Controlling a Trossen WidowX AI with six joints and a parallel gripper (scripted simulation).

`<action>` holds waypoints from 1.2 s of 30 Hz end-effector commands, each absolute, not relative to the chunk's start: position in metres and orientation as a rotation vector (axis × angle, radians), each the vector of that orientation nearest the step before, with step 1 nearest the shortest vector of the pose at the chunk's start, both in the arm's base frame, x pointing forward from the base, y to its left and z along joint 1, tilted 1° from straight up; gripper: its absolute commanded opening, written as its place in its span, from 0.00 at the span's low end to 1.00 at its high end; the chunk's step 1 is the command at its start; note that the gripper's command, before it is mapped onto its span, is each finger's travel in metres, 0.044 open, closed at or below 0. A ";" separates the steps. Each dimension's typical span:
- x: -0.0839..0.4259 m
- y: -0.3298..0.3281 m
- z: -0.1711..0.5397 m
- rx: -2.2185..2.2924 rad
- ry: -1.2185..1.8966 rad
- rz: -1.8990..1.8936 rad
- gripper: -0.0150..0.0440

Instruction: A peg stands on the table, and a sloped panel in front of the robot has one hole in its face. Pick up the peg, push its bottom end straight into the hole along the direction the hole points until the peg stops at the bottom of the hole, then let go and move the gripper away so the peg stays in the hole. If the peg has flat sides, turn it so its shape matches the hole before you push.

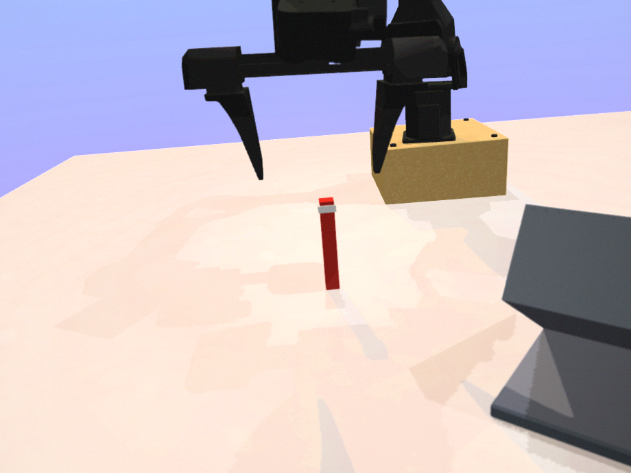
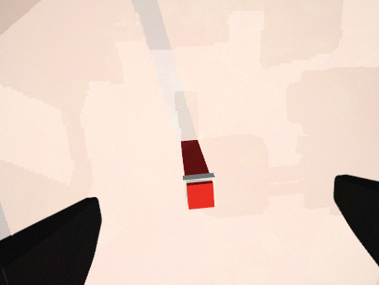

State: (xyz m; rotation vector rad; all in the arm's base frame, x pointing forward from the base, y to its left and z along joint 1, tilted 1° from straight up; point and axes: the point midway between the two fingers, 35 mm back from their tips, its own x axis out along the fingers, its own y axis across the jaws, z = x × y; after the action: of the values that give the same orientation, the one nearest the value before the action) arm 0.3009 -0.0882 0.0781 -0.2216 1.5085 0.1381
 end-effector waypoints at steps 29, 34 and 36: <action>0.294 -0.088 0.035 -0.197 1.533 0.157 1.00; 0.294 -0.088 0.026 -0.197 1.533 0.158 1.00; 0.294 -0.088 0.023 -0.197 1.533 0.158 1.00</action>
State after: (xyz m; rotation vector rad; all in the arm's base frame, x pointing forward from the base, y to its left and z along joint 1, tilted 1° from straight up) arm 0.2965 -0.0896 0.0302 -0.1983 1.5256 0.1473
